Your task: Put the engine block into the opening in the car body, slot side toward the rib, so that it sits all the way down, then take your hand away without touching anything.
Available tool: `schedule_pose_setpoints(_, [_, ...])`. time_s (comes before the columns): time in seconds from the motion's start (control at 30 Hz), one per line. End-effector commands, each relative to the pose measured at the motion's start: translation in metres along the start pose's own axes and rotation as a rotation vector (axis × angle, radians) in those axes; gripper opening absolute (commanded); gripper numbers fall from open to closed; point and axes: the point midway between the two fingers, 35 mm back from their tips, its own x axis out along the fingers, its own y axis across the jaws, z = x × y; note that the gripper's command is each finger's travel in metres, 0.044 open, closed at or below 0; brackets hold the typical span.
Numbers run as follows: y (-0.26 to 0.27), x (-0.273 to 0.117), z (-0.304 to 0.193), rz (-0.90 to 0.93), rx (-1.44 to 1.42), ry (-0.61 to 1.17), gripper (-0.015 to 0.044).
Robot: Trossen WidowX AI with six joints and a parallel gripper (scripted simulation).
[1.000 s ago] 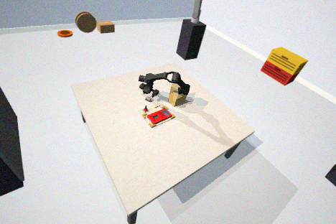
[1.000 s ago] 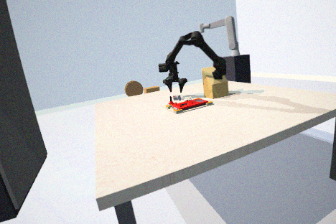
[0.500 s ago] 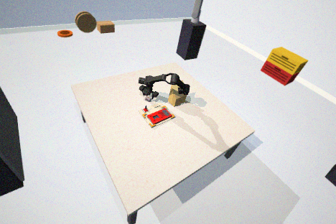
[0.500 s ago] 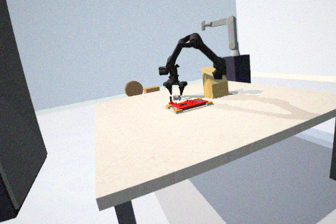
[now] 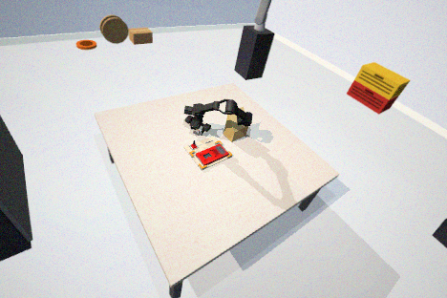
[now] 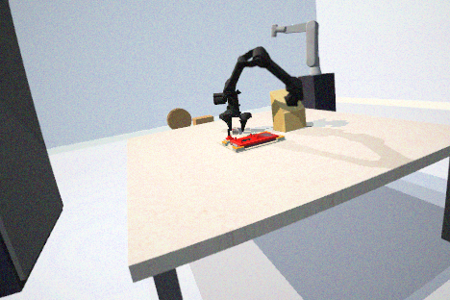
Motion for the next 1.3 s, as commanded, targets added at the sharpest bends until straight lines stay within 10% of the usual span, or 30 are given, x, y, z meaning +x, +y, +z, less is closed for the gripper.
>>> schedule_pose_setpoints(0.0, [0.002,0.003,-0.002,0.007,0.009,0.0,0.0309])
schedule_pose_setpoints(0.57, [-0.005,-0.006,0.0,-0.025,0.041,-0.008,0.0])
schedule_pose_setpoints(1.27, [-0.009,-0.062,0.002,-0.021,0.03,0.0,0.0])
